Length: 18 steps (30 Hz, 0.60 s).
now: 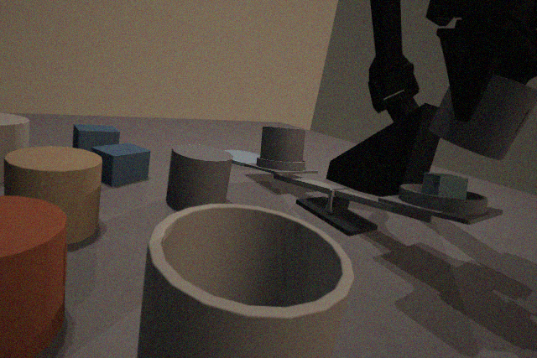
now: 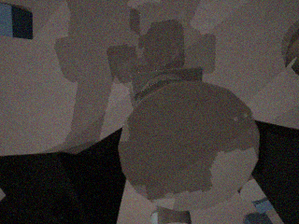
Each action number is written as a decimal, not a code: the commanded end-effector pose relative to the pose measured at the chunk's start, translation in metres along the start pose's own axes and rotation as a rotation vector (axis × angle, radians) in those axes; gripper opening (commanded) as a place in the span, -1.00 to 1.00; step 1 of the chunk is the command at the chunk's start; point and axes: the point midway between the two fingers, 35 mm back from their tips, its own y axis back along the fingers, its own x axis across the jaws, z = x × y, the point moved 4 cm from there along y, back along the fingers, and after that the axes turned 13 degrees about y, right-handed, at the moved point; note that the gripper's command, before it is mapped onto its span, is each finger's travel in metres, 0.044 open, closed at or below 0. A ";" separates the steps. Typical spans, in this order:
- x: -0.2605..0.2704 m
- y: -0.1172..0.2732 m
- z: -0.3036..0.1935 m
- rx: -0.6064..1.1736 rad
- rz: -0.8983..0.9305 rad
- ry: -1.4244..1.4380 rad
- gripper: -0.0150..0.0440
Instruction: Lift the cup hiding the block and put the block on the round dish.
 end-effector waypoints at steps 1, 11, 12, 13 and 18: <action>0.001 0.008 0.000 -0.005 -0.003 -0.005 -0.49; 0.002 0.013 -0.001 0.001 0.000 0.000 -0.49; 0.002 0.013 -0.001 0.001 0.000 0.000 -0.49; 0.002 0.013 -0.001 0.001 0.000 0.000 -0.49; 0.002 0.013 -0.001 0.001 0.000 0.000 -0.49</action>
